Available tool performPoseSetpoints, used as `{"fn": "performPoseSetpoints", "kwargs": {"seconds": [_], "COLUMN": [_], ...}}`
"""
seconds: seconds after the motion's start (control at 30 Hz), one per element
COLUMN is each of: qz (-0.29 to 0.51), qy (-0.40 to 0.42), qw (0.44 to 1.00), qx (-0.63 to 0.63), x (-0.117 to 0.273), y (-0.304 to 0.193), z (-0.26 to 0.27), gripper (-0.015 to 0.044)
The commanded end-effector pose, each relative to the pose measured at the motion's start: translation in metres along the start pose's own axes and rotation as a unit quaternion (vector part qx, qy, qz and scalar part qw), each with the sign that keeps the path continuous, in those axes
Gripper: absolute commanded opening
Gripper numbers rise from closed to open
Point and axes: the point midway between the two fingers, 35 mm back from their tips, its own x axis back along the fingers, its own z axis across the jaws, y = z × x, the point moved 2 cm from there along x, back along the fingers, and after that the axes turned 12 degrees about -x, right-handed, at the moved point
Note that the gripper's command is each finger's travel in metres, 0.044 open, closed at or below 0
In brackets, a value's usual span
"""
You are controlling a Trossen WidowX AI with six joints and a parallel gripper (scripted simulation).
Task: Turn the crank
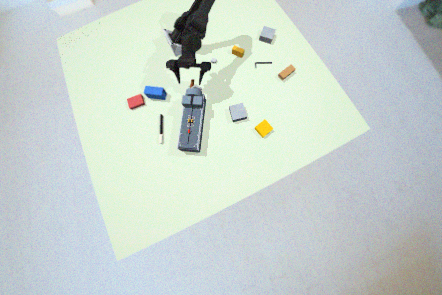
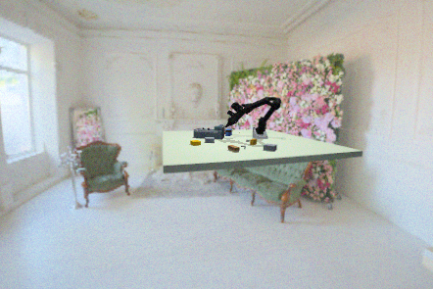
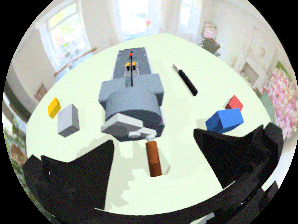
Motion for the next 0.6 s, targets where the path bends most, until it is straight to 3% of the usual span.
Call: {"fn": "performPoseSetpoints", "kwargs": {"seconds": [0.0,0.37,0.57], "qz": [-0.005,-0.004,0.013], "qy": [0.002,0.002,0.014], "qw": [1.0,1.0,1.0], "qx": [0.004,0.001,0.023], "x": [0.018,0.066,0.06], "y": [0.021,0.061,0.073], "z": [0.006,0.012,0.017], "gripper": [0.044,0.044,0.044]}}
